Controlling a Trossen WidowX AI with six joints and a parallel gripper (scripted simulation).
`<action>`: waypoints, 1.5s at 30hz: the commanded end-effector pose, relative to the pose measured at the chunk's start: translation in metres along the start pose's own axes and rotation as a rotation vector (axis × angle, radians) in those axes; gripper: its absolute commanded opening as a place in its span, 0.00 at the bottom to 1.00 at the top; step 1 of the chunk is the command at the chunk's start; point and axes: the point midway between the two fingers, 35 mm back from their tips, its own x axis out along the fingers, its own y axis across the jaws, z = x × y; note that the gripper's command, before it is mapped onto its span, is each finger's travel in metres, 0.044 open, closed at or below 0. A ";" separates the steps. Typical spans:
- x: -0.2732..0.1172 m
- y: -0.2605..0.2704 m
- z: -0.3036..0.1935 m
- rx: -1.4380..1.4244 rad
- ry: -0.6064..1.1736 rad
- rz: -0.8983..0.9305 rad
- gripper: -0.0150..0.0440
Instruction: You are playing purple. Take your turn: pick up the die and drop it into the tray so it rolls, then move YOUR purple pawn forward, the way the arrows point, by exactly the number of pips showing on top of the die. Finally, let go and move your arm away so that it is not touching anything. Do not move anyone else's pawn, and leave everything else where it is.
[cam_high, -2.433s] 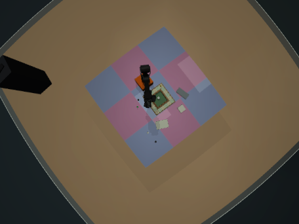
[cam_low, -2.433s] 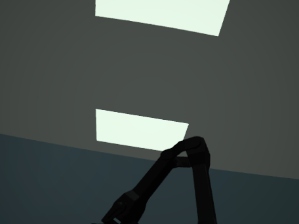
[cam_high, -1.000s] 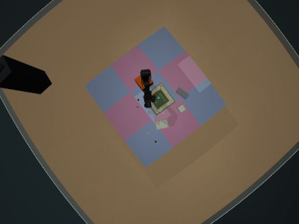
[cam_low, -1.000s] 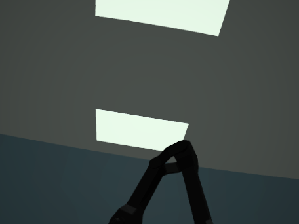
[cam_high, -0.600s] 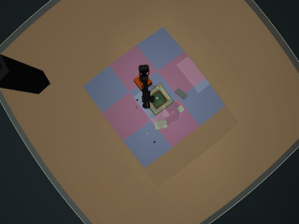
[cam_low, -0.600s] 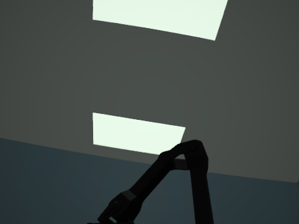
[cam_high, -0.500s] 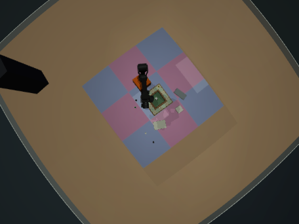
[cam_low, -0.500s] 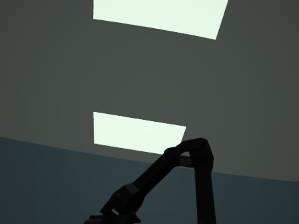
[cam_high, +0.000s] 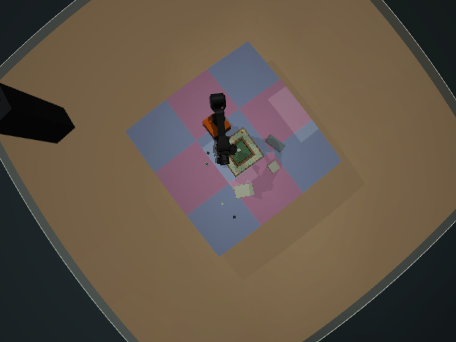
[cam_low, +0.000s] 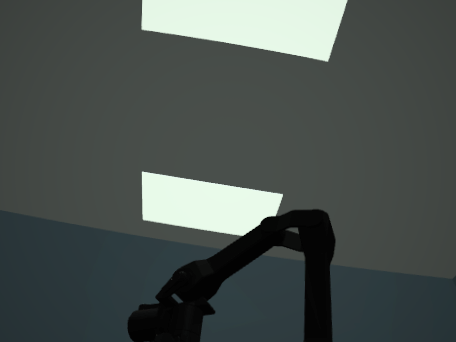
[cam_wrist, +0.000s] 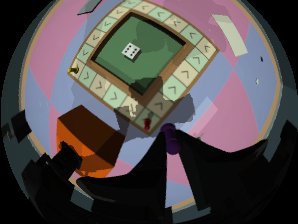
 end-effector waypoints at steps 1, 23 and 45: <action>0.002 -0.009 0.015 0.002 -0.009 -0.002 0.25; 0.039 -0.054 0.123 -0.019 -0.002 -0.001 0.25; 0.101 -0.067 0.184 0.001 -0.012 -0.012 0.25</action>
